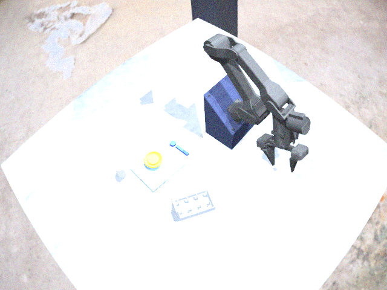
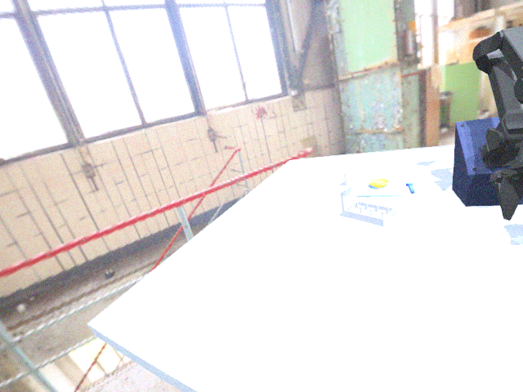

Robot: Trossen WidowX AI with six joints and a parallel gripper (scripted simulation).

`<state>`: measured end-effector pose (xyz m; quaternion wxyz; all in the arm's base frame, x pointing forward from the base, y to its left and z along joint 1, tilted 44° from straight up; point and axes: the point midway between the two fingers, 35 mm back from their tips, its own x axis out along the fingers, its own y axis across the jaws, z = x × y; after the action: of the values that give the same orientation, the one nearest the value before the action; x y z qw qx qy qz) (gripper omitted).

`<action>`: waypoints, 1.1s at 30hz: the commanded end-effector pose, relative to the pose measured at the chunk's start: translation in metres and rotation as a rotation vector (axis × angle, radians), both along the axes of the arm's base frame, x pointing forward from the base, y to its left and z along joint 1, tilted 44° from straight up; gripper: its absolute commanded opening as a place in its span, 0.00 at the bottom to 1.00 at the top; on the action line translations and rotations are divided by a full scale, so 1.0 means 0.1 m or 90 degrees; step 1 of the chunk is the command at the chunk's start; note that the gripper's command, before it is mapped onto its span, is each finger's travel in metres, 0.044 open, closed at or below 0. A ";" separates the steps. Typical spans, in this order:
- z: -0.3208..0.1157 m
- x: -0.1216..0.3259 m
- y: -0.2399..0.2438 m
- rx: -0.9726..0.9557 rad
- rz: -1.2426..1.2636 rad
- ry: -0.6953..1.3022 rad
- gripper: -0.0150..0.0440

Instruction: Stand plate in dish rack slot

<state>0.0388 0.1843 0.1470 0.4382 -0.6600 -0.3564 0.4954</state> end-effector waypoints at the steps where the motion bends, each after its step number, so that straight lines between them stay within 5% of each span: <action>1: 0.00 0.00 0.00 -0.001 -0.001 0.001 0.93; 33: 0.03 0.89 -0.15 -0.195 -0.360 0.275 0.93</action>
<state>0.1196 0.1713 0.1509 0.5106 -0.6789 -0.0186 0.5273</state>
